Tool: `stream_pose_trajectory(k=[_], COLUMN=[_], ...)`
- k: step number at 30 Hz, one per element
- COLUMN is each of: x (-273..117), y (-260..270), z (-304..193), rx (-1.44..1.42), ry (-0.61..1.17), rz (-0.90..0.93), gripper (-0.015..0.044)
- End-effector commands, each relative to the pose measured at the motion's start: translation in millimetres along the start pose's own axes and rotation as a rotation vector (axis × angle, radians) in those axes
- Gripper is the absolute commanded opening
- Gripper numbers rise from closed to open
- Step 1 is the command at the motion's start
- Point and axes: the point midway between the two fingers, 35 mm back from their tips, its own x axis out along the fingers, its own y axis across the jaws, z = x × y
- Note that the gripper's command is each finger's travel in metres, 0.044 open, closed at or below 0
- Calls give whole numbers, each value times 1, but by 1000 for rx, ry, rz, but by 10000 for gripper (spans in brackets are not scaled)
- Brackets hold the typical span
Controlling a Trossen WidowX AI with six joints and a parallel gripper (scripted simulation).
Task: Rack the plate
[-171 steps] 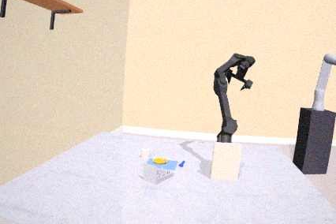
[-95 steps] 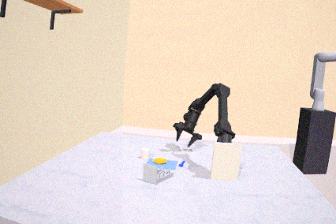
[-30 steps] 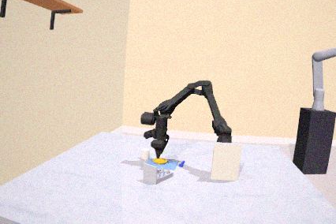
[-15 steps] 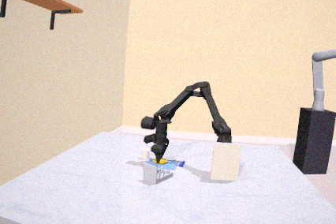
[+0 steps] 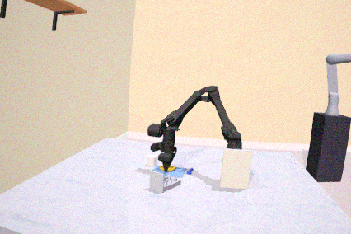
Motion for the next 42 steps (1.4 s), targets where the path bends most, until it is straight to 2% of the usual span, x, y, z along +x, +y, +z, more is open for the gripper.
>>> stream_pose_trajectory(k=[1, 6, 10, 18, 19, 37, 42], x=[1, 1, -7, -52, -58, -159, -172], y=[1, 1, 2, 6, 6, 11, 12], z=[-1, -1, 2, 12, 12, 12, 11], rx=[-6, -6, -6, -5, -5, -6, -6], ry=[2, 2, 1, 0, 0, 2, 2], rz=[2, 2, 5, 17, 18, 13, 9], gripper=[359, 326, 221, 11, 0, 0, 0])
